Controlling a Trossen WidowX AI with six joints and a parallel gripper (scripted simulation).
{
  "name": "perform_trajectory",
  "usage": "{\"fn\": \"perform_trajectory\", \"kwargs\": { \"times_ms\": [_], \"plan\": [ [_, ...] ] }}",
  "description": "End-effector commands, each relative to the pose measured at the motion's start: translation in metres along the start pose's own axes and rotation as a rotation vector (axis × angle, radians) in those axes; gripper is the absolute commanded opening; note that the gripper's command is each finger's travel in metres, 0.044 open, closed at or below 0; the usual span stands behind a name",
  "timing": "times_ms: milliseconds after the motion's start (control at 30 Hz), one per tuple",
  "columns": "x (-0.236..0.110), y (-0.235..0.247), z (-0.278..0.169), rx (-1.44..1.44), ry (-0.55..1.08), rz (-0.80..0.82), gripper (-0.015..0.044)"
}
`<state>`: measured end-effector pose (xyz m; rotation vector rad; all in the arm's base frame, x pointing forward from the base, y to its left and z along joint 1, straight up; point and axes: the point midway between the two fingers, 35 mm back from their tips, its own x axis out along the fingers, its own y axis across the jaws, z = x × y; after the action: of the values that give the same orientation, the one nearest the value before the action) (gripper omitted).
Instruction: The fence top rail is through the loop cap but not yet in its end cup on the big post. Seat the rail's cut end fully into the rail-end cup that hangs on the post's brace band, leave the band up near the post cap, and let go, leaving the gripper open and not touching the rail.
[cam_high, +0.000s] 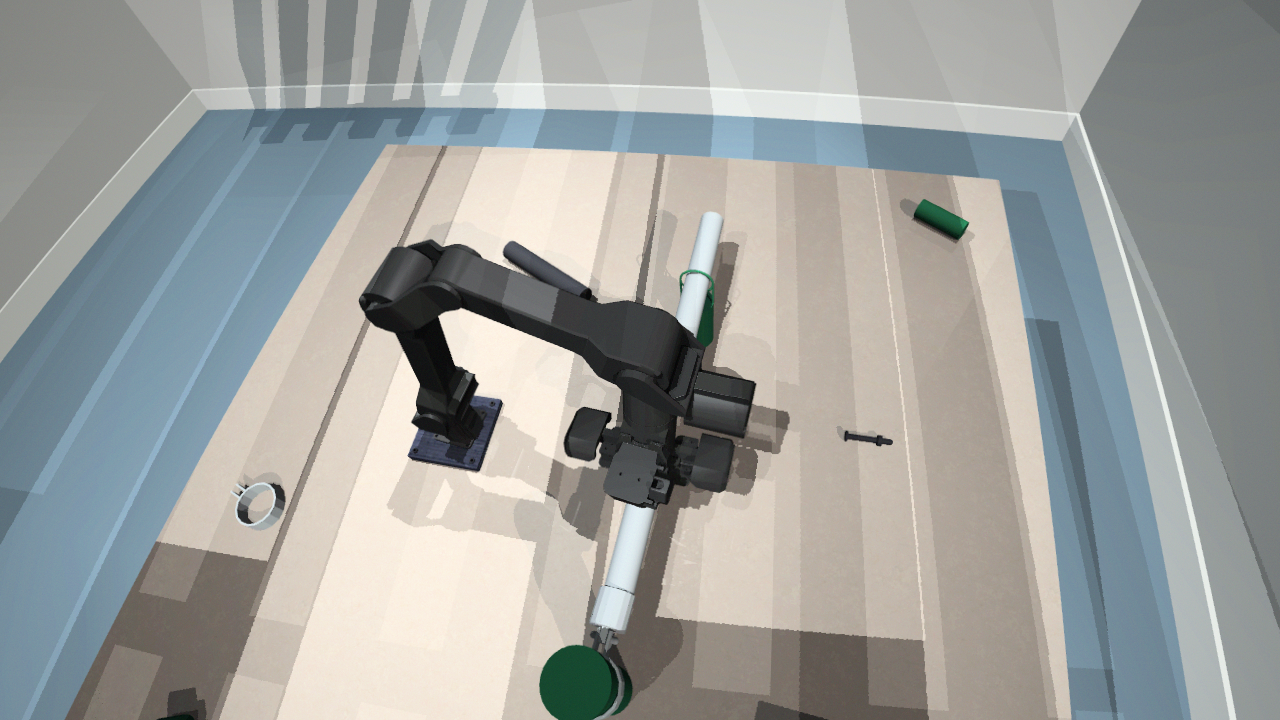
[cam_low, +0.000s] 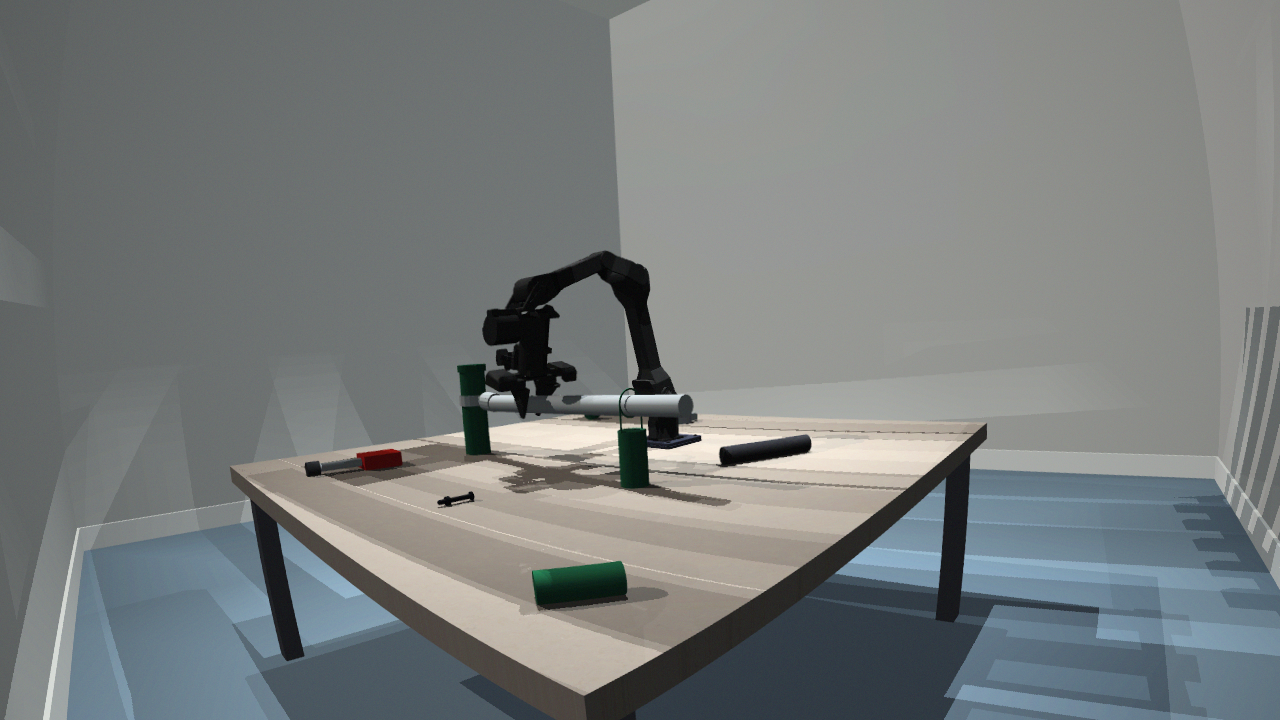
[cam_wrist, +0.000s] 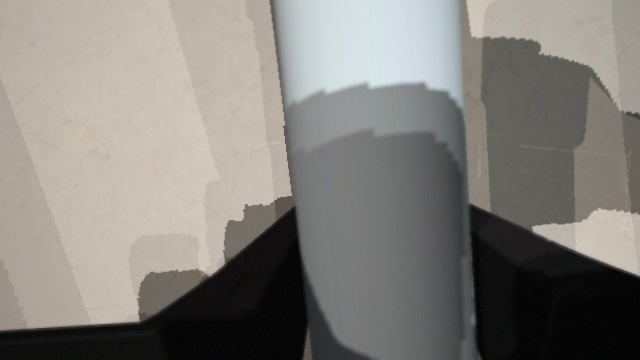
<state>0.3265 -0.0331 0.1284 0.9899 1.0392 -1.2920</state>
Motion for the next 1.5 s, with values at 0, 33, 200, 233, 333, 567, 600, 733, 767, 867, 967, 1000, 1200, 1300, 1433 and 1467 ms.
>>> {"fn": "perform_trajectory", "kwargs": {
  "times_ms": [0, 33, 200, 233, 333, 567, 600, 733, 767, 867, 967, 1000, 1200, 1300, 1433, 1467],
  "plan": [
    [-0.0008, -0.0002, 0.0009, 0.001, -0.004, 0.0, 0.0],
    [-0.0009, -0.0003, 0.0011, 0.001, -0.004, 0.0, 0.0],
    [-0.0014, -0.0005, 0.0018, 0.002, -0.007, 0.0, 0.0],
    [-0.0015, -0.0005, 0.0019, 0.002, -0.007, 0.0, 0.0],
    [-0.0018, -0.0006, 0.0024, 0.002, -0.008, 0.0, 0.0],
    [-0.0024, -0.0008, 0.0034, 0.003, -0.011, 0.0, 0.0],
    [-0.0025, -0.0008, 0.0036, 0.003, -0.011, 0.0, 0.0],
    [-0.0029, -0.0008, 0.0042, 0.003, -0.012, 0.0, 0.0],
    [-0.0029, -0.0008, 0.0044, 0.003, -0.012, 0.0, 0.0],
    [-0.0032, -0.0008, 0.0048, 0.003, -0.013, 0.0, 0.0],
    [-0.0034, -0.0008, 0.0054, 0.003, -0.013, 0.0, 0.0],
    [-0.0035, -0.0008, 0.0055, 0.003, -0.013, 0.0, 0.0],
    [-0.004, -0.0007, 0.0064, 0.003, -0.014, 0.0, 0.0],
    [-0.0043, -0.0006, 0.0068, 0.003, -0.014, 0.0, 0.0],
    [-0.0049, -0.0005, 0.0073, 0.003, -0.014, 0.0, 0.0],
    [-0.005, -0.0005, 0.0073, 0.003, -0.014, 0.0, 0.0]
  ]
}}
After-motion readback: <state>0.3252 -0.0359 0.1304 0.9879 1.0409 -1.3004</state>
